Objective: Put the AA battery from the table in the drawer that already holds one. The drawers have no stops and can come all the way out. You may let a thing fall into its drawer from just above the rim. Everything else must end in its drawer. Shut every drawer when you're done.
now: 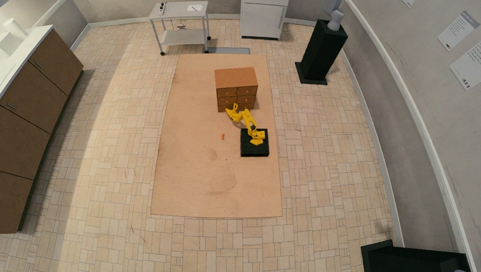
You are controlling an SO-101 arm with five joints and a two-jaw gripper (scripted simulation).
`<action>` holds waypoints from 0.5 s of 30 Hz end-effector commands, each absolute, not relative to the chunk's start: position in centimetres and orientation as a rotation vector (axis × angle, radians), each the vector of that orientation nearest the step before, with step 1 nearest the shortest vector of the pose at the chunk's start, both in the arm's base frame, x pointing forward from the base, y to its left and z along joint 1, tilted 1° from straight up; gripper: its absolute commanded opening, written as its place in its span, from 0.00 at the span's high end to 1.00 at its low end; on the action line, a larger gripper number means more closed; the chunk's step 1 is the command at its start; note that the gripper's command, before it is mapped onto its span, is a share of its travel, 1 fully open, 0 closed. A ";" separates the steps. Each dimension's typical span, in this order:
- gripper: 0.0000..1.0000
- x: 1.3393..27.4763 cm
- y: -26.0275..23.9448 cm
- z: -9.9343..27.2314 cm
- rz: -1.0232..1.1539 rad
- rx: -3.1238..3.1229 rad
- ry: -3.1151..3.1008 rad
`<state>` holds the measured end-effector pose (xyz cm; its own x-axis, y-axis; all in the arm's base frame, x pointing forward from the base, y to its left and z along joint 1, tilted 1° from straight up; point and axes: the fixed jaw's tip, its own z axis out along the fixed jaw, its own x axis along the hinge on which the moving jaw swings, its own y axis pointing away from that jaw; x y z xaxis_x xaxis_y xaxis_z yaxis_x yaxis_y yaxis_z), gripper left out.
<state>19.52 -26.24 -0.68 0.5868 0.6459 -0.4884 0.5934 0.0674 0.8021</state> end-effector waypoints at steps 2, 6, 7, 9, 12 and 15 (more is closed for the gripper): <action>0.79 19.5 -26.6 -0.1 0.058 1.598 1.041; 0.79 19.5 -26.6 -0.1 0.058 1.598 1.041; 0.79 19.5 -26.6 0.0 0.058 1.598 1.041; 0.79 19.5 -26.6 0.0 0.058 1.598 1.041; 0.79 19.5 -26.6 0.1 0.058 1.598 1.041; 0.79 19.5 -26.7 0.1 0.058 1.598 1.041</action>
